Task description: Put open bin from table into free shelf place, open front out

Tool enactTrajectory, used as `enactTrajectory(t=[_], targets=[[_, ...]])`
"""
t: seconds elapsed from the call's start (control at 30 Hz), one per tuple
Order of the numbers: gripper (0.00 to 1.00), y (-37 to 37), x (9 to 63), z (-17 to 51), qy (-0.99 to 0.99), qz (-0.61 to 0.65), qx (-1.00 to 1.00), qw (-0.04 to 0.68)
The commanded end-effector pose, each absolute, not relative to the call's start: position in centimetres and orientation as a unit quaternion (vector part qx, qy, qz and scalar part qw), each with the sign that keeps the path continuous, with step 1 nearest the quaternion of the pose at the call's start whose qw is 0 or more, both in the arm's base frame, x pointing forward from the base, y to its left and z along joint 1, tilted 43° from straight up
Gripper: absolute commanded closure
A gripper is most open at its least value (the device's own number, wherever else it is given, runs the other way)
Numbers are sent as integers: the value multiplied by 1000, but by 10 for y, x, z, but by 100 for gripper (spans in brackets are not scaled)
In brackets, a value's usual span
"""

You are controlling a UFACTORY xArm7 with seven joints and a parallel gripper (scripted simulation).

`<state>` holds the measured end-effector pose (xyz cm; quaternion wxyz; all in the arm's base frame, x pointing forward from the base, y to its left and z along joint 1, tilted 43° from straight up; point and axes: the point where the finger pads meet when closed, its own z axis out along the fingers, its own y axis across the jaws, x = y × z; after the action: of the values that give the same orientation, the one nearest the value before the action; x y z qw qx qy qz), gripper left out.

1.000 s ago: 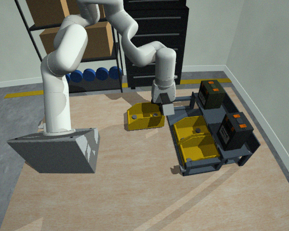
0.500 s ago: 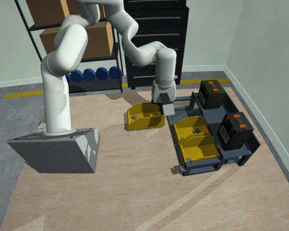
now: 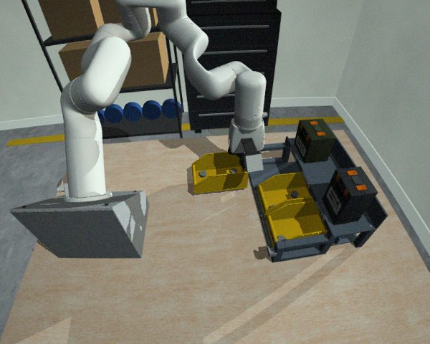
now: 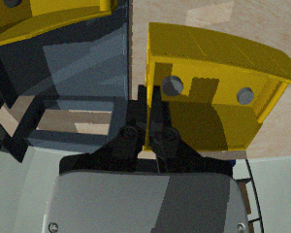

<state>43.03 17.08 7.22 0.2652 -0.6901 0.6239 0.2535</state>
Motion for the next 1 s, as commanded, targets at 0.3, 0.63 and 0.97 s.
enactTrajectory(t=[0.3, 0.63, 0.97], targets=[[100, 170, 442, 74, 625, 252, -689, 267], [100, 171, 450, 74, 625, 252, -689, 267], [100, 171, 452, 74, 625, 252, -689, 267]])
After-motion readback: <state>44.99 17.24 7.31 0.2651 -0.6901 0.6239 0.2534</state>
